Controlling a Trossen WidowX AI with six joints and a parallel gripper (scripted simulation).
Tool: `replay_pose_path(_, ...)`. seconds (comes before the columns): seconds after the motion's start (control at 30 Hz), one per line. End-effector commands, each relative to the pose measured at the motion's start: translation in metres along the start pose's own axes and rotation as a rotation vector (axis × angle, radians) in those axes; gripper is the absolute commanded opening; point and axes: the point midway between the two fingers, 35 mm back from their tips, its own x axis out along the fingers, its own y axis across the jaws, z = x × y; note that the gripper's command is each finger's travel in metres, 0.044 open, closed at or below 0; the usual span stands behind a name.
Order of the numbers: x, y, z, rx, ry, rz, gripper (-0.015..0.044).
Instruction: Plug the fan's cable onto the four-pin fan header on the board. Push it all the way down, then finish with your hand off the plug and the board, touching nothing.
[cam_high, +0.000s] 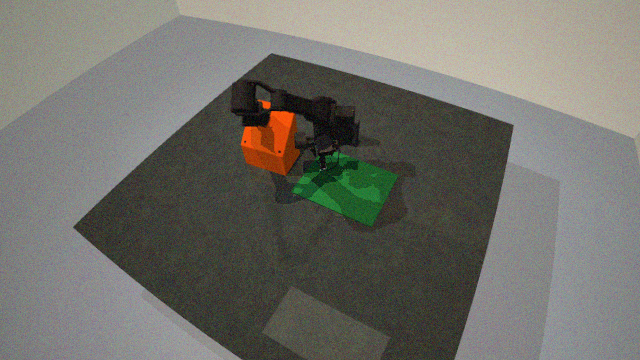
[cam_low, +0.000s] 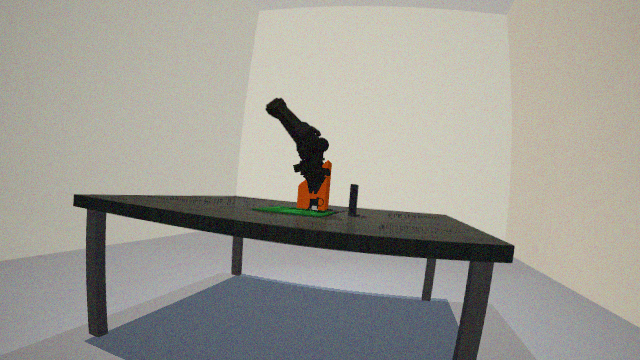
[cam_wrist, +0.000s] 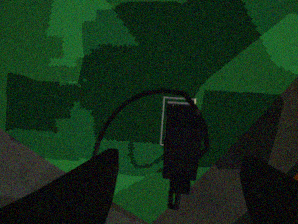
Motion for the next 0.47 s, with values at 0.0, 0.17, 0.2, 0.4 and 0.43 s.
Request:
replay_pose_path(0.0,-0.008,-0.002,0.000,0.006,0.006,-0.008,0.0260)
replay_pose_path(0.17,-0.009,-0.002,0.041,0.006,0.015,-0.002,0.0260)
replay_pose_path(0.2,-0.009,-0.005,0.058,0.006,0.015,-0.001,0.0260)
replay_pose_path(0.4,-0.009,-0.027,0.119,0.008,0.000,-0.009,0.0260)
replay_pose_path(0.43,-0.009,-0.027,0.119,0.008,0.000,-0.009,0.0260)
